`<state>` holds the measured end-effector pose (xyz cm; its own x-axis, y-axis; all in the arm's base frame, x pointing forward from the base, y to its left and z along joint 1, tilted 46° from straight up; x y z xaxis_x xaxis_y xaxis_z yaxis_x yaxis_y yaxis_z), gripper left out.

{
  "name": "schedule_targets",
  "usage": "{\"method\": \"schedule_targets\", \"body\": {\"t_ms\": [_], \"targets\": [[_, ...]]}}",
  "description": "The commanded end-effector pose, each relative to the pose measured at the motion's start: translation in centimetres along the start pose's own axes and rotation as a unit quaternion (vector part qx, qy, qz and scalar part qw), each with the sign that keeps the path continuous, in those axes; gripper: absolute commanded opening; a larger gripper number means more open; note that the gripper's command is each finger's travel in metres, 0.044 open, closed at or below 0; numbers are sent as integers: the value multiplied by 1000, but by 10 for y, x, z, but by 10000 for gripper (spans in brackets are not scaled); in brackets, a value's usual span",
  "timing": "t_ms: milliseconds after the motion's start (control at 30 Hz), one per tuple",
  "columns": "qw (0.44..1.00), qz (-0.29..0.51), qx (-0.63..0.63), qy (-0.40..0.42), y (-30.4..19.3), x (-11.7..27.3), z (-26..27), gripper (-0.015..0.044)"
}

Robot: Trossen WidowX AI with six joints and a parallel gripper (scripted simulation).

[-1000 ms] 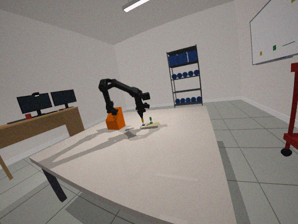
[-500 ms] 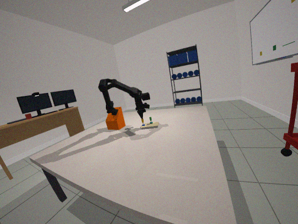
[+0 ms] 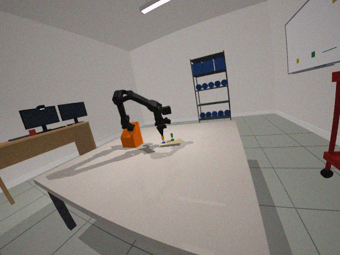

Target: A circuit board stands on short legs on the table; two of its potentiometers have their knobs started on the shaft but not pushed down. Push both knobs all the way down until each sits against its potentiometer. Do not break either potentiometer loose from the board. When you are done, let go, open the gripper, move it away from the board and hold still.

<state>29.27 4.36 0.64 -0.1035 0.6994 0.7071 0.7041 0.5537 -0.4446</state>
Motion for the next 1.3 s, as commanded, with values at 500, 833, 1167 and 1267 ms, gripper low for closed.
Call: {"method": "schedule_targets", "body": {"t_ms": [500,833,1167,1267], "targets": [[1000,6,-8,1,1,-16,-3,0],[1000,6,-8,1,1,-16,-3,0],[1000,6,-8,1,1,-16,-3,0],[1000,6,-8,1,1,-16,-3,0]]}}
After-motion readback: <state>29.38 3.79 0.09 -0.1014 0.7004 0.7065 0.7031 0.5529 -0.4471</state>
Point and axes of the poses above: the point midway between the two fingers, 35 mm back from their tips, its own x axis back along the fingers, its own z axis across the jaws, y = z × x, the point moved 6 cm from there along x, back along the fingers, and after that the axes turned 2 degrees about x, right-handed, at the moved point
